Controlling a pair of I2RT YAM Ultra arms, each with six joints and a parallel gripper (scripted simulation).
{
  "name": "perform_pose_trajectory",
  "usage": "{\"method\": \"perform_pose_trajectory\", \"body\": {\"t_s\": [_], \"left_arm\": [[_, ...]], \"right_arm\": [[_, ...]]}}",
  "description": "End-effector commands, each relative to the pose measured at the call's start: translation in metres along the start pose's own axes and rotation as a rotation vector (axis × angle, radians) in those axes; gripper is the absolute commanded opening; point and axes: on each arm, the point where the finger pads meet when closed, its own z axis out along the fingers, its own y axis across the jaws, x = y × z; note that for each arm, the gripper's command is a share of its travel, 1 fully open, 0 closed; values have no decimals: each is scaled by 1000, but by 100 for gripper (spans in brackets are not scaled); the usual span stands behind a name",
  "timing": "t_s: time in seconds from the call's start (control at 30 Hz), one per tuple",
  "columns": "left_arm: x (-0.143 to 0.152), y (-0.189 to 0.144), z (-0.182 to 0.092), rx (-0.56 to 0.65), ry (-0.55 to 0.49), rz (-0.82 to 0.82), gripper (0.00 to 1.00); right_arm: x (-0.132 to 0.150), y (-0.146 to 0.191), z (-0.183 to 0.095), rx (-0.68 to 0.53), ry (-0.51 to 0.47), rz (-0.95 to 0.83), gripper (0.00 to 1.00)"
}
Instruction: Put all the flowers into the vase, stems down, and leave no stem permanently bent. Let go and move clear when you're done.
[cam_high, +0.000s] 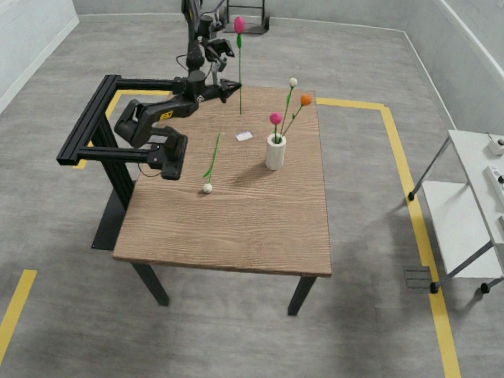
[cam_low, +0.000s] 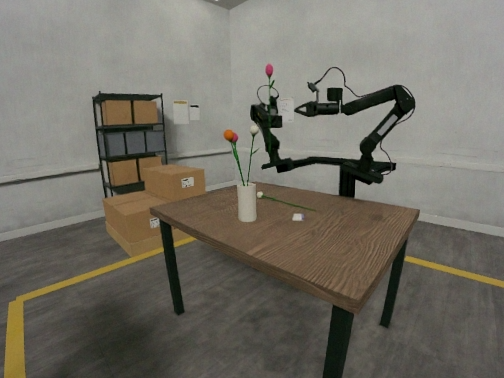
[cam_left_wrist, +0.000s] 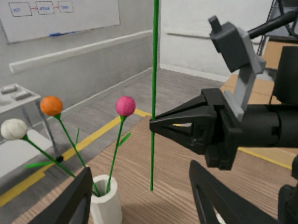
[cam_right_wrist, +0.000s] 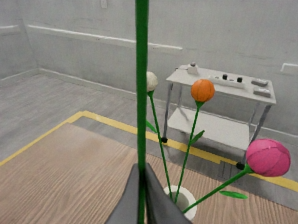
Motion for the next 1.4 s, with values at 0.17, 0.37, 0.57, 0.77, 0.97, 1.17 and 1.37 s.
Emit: {"method": "perform_pose_trajectory", "body": {"t_s": [0.17, 0.37, 0.57, 0.77, 0.97, 1.17, 1.37], "left_arm": [[-6, -6, 0, 11, -23, 1, 70], [-6, -6, 0, 11, -23, 1, 70], [-6, -6, 0, 11, -23, 1, 70], [-6, -6, 0, 11, -23, 1, 70], [-6, -6, 0, 11, -23, 1, 70], [-6, -6, 0, 11, -23, 1, 70], [-6, -6, 0, 11, -23, 1, 70]], "right_arm": [[-21, 15, 8, -60, -52, 28, 0], [-21, 22, 12, -85, -52, 27, 0], [-23, 24, 15, -95, -57, 28, 0], [-20, 24, 19, -103, -49, 28, 0], [-20, 27, 21, -117, -49, 28, 0], [-19, 29, 22, -125, -46, 26, 0], [-22, 31, 22, -136, -54, 28, 0]]}}
